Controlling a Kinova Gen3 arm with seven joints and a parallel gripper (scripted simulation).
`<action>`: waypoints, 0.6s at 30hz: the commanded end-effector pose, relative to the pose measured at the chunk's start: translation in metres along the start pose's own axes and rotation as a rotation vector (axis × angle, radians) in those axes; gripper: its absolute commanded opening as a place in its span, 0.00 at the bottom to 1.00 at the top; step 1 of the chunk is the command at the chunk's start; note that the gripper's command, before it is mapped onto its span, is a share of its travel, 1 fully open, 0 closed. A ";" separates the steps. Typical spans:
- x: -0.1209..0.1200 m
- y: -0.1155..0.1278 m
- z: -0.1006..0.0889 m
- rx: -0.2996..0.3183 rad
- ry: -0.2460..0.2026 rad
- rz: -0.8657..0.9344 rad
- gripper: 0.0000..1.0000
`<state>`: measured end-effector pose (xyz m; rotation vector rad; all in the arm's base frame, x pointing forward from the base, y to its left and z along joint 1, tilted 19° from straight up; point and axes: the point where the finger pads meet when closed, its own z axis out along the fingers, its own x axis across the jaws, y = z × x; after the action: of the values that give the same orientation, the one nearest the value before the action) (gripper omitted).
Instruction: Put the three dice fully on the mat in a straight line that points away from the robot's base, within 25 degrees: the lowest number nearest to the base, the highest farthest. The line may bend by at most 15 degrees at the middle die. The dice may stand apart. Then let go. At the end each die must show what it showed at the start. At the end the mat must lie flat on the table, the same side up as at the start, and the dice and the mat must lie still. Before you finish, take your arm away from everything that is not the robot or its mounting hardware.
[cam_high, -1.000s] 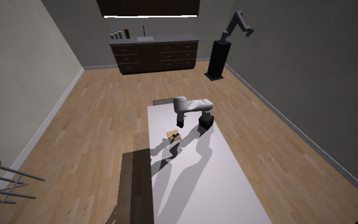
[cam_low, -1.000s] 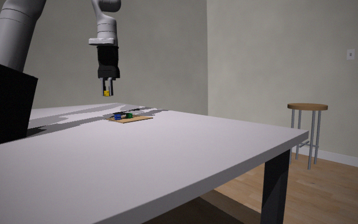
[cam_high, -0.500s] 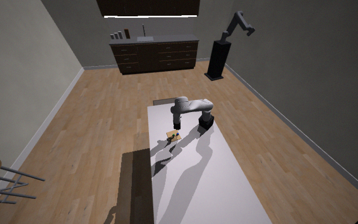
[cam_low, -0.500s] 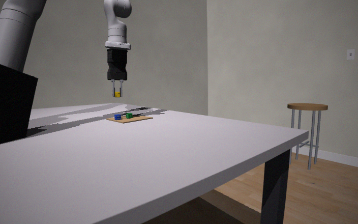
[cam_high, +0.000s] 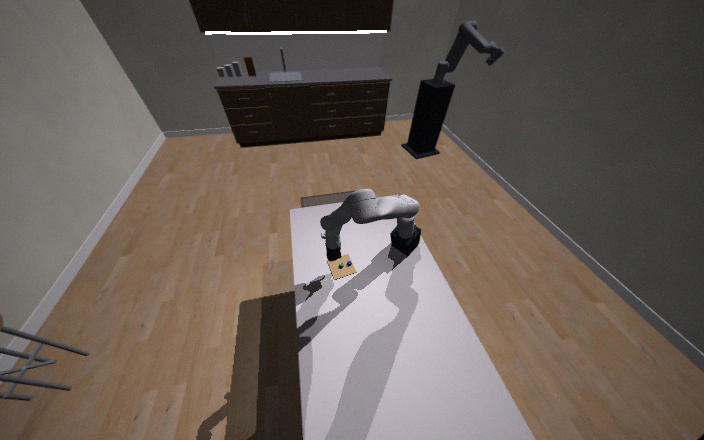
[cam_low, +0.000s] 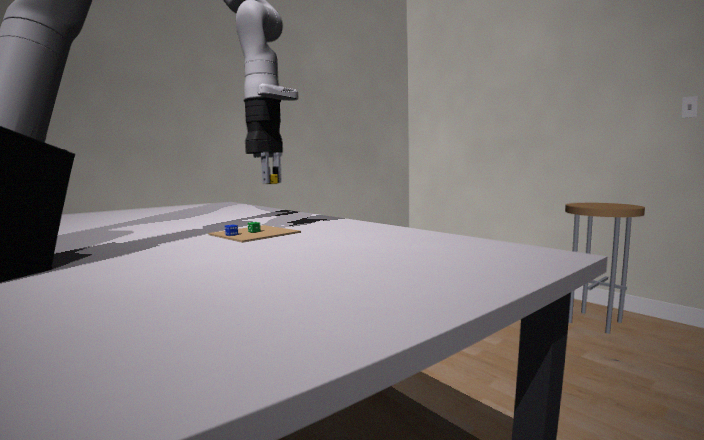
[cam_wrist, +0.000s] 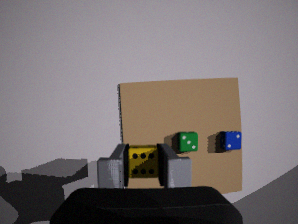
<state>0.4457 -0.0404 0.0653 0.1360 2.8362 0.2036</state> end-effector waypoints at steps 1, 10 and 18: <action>-0.001 0.001 -0.001 -0.001 -0.002 -0.002 0.40; -0.001 0.001 0.000 -0.001 -0.002 -0.002 0.40; -0.001 0.001 0.009 0.001 0.002 -0.003 0.40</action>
<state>0.4494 -0.0380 0.0616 0.1300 2.8340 0.2040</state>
